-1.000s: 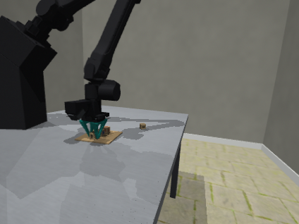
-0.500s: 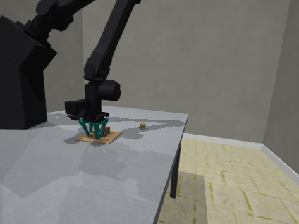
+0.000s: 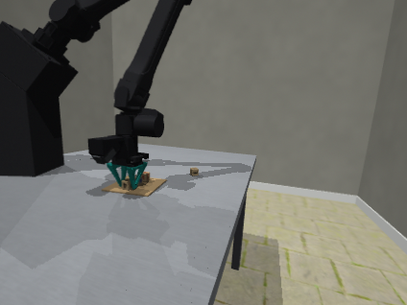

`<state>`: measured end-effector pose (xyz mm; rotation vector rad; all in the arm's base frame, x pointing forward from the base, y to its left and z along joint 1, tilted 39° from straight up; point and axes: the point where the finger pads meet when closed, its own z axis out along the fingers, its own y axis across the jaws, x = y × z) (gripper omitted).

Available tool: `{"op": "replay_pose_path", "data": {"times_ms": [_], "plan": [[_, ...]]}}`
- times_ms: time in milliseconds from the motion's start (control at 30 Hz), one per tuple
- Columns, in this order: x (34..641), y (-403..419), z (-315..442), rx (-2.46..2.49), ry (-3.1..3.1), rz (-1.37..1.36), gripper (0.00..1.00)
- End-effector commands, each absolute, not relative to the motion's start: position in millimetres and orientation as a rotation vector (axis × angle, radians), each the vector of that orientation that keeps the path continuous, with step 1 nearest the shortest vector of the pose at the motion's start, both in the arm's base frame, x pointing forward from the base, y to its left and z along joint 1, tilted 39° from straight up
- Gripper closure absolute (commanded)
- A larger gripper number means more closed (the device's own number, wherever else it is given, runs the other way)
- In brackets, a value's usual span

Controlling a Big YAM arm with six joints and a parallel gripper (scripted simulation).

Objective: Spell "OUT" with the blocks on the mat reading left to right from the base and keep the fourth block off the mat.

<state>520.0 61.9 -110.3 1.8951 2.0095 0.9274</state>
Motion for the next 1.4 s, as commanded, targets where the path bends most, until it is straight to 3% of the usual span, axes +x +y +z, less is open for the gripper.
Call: {"op": "replay_pose_path", "data": {"times_ms": [0, 1367], "plan": [[520.2, 68.7, -106.4, 1.884, 2.007, 0.939, 0.56], [494.1, 43.1, -71.1, 1.893, 1.998, 0.923, 0.56]]}}
